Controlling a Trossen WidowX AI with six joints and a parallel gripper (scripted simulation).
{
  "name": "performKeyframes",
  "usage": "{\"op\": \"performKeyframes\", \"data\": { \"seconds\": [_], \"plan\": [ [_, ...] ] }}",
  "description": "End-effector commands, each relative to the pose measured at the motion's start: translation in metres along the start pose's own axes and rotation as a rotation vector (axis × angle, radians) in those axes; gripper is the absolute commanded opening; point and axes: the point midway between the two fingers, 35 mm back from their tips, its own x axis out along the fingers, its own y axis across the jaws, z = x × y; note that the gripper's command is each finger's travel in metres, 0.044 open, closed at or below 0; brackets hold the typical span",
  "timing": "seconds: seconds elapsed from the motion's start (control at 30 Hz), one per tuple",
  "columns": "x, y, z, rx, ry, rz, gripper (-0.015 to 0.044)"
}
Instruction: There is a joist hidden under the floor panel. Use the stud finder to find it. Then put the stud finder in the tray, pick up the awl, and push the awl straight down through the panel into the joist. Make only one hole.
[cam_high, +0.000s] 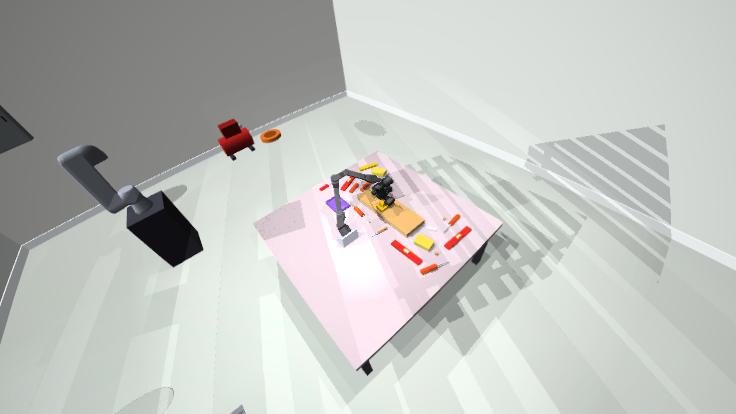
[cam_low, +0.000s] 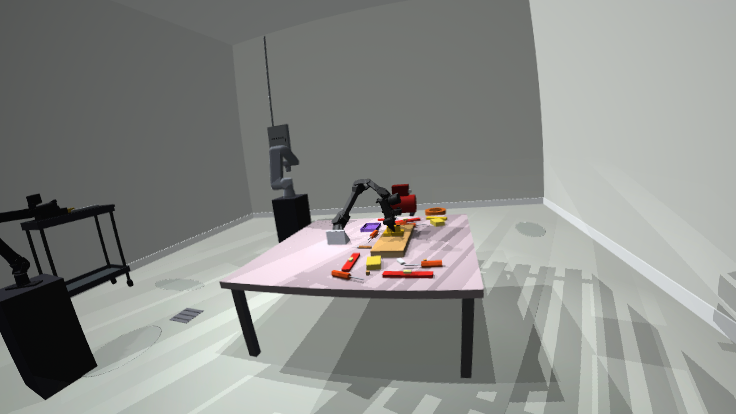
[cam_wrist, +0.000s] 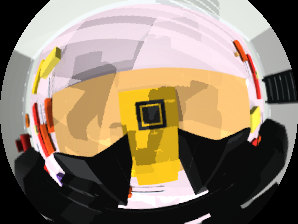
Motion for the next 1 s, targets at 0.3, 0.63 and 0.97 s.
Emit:
{"op": "performKeyframes", "data": {
  "seconds": [0.3, 0.63, 0.97],
  "plan": [
    [-0.001, -0.044, 0.0, 0.002, 0.0, -0.009, 0.0],
    [-0.001, -0.076, 0.0, 0.001, -0.001, -0.011, 0.0],
    [-0.002, -0.109, -0.001, 0.0, -0.001, -0.012, 0.0]
  ]
}}
